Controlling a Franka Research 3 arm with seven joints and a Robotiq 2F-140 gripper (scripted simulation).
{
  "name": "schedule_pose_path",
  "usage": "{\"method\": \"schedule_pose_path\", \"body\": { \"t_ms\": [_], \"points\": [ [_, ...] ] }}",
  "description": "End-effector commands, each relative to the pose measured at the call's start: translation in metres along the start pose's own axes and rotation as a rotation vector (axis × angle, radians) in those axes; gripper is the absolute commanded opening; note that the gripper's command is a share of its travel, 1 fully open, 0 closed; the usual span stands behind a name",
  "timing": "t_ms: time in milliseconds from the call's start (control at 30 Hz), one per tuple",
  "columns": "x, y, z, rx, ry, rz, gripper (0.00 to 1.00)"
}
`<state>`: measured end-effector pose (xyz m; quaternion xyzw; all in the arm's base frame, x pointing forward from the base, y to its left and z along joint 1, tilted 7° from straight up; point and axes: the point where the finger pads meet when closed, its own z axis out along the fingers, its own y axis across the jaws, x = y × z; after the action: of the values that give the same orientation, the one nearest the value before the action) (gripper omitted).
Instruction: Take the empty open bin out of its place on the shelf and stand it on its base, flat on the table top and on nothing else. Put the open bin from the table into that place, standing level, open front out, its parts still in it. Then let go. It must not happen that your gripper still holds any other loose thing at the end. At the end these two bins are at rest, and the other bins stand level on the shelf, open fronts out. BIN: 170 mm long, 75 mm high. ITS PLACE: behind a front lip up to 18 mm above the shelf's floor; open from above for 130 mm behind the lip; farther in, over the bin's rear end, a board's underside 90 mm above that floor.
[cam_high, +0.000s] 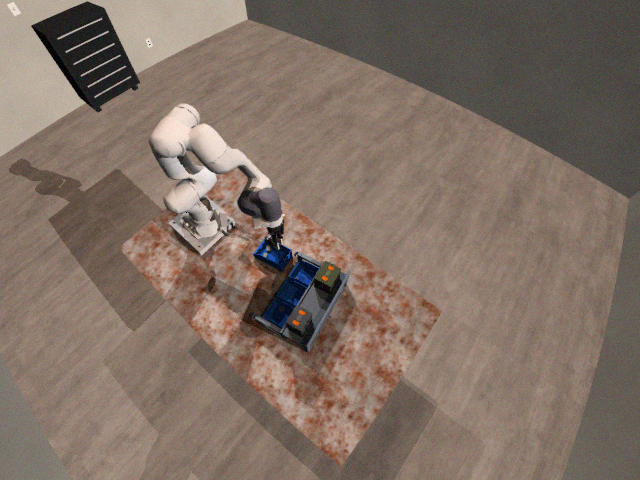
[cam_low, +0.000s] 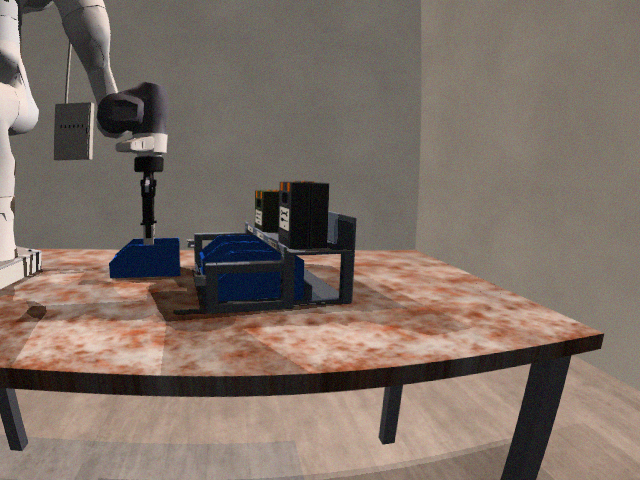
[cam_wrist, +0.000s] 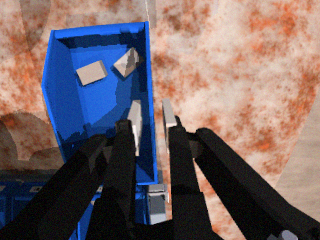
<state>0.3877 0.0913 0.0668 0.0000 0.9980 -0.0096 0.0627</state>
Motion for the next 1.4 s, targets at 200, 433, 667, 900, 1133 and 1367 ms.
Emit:
{"method": "schedule_pose_path", "body": {
  "t_ms": [200,433,667,900,1133,1367],
  "points": [
    [-0.0005,-0.0003,0.0000,0.002,-0.002,0.000,0.15],
    [-0.0005,-0.0003,0.0000,0.002,-0.002,0.000,0.15],
    [-0.0005,-0.0003,0.0000,0.002,-0.002,0.000,0.15],
    [-0.0005,-0.0003,-0.0004,0.002,-0.002,0.000,0.15],
    [-0.0005,-0.0003,-0.0023,0.002,-0.002,0.000,0.15],
    [-0.0005,-0.0003,-0.0049,0.002,-0.002,0.000,0.15]
  ]
}}
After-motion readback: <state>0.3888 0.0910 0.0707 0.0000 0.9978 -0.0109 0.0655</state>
